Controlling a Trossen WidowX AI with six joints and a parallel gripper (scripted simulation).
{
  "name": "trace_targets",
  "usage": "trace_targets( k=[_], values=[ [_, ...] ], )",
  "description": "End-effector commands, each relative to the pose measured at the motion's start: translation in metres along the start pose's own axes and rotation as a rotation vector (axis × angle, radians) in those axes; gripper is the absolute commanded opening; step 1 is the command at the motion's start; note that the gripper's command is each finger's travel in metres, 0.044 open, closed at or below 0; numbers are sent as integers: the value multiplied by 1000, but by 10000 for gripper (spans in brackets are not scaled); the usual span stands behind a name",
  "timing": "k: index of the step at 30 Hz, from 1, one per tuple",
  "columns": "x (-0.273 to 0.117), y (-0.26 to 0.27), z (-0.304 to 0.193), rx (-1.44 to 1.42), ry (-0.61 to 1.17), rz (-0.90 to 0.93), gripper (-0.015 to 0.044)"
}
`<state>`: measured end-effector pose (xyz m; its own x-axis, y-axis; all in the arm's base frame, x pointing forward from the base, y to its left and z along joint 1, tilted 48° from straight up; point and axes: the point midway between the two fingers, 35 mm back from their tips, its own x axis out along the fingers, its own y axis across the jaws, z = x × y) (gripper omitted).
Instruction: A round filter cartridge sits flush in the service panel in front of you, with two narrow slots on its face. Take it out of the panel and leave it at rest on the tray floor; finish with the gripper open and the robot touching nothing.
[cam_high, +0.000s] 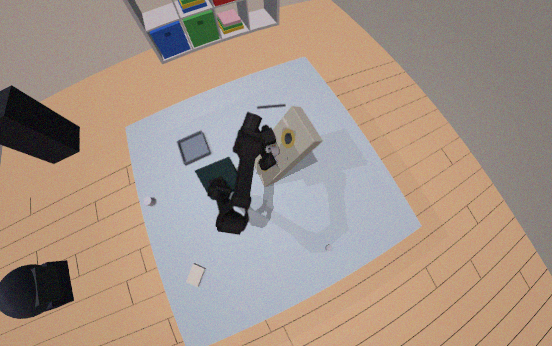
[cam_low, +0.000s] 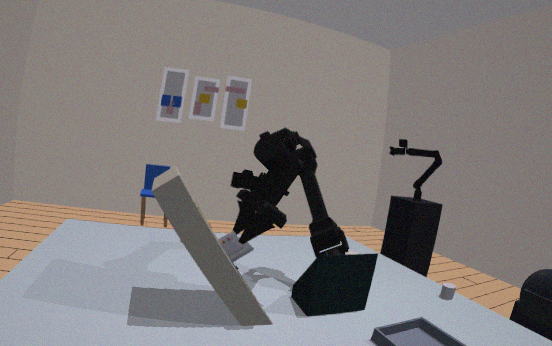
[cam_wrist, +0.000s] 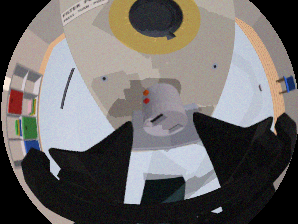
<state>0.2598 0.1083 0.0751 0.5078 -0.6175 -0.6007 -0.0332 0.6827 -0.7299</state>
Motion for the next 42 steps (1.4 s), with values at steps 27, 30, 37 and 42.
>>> trace_targets(
  k=[27, 30, 37, 42],
  values=[
    [7, -1, 11, 0, -2, -4, 0],
    [3, -1, 20, -1, -3, -5, 0],
    [-20, 2, 26, -3, -1, 2, 0],
    [-45, 3, 28, -4, 0, 5, 0]
  ],
)
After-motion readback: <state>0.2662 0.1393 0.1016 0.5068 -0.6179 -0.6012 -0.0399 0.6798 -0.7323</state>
